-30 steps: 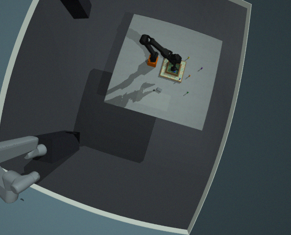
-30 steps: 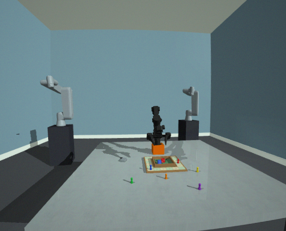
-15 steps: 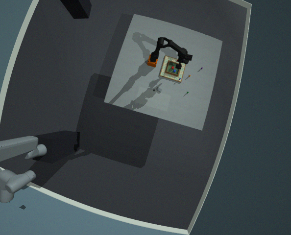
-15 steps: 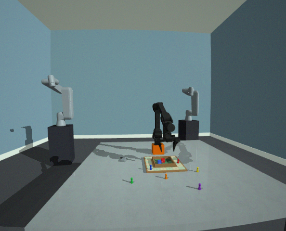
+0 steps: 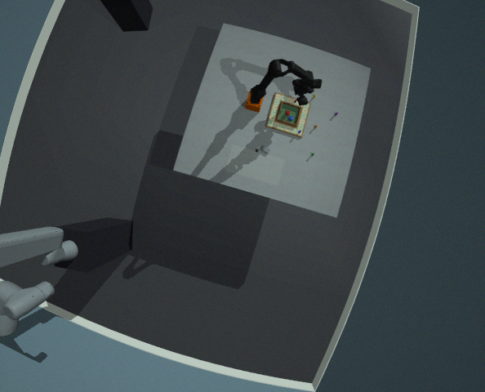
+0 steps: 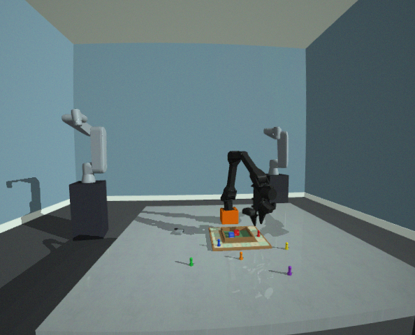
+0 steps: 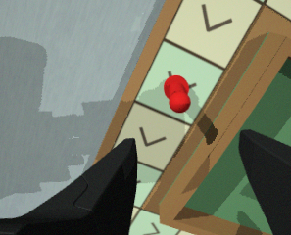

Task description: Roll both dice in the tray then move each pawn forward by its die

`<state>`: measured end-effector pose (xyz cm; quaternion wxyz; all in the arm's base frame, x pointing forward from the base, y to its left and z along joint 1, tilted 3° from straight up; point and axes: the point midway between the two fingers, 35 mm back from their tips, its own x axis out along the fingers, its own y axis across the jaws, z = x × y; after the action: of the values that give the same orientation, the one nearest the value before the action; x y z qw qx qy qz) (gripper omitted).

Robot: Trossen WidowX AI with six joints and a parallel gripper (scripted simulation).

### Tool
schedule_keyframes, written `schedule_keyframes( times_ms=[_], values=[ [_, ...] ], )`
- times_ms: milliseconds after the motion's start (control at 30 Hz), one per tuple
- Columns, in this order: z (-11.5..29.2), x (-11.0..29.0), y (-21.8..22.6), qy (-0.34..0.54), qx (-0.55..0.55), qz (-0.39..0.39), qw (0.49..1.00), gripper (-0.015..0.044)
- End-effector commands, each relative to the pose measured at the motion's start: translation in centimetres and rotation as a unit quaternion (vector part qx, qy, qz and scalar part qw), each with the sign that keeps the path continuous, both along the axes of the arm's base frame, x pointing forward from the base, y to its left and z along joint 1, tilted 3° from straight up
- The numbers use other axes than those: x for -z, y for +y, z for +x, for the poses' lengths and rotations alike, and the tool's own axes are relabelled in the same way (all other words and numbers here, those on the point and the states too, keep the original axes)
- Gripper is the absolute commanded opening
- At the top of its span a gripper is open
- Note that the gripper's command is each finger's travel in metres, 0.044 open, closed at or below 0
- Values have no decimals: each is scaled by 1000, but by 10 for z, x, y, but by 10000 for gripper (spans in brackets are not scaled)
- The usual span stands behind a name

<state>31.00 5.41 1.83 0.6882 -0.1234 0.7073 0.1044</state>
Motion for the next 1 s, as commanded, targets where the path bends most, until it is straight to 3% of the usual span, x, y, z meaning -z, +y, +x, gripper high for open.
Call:
schedule_keyframes(
  times_ms=[0, 967],
  values=[
    [3, 0, 1, -3, -12, 0, 1000, 200],
    [3, 41, 0, -3, -12, 0, 1000, 200]
  ],
)
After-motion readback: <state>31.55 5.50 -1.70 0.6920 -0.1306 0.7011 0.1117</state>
